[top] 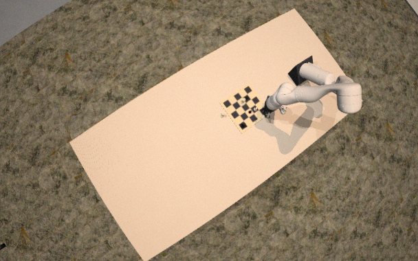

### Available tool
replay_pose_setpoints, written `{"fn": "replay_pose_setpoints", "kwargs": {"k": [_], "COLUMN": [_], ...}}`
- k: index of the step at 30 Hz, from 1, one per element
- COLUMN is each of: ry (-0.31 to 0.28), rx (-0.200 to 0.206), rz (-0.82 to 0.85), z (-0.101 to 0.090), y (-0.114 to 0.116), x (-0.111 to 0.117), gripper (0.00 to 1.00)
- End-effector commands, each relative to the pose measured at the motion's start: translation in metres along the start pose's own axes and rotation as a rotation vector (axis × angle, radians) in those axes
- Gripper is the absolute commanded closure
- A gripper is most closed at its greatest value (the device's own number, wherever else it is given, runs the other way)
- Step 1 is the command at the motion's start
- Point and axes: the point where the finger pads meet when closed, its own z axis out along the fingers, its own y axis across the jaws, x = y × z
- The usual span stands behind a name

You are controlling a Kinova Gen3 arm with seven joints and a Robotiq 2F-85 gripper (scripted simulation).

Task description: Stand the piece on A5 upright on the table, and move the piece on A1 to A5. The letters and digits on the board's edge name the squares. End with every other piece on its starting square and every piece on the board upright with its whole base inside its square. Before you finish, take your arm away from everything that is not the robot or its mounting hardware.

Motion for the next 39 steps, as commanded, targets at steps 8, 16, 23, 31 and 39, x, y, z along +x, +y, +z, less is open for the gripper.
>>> {"fn": "replay_pose_setpoints", "kwargs": {"k": [8,16,23,31,39], "ry": [0.000,0.000,0.000,0.000,0.000], "rx": [0.000,0.000,0.000,0.000,0.000], "rz": [0.001,0.001,0.001,0.001,0.001], "z": [0.0002,0.0002,0.0002,0.0002,0.0002], "y": [-0.0001,-0.0001,-0.0001,-0.0001,-0.0001], "x": [-0.0002,-0.0002,-0.0002,-0.0002,-0.0002], "gripper": [1.00,1.00,1.00,1.00,0.93]}}
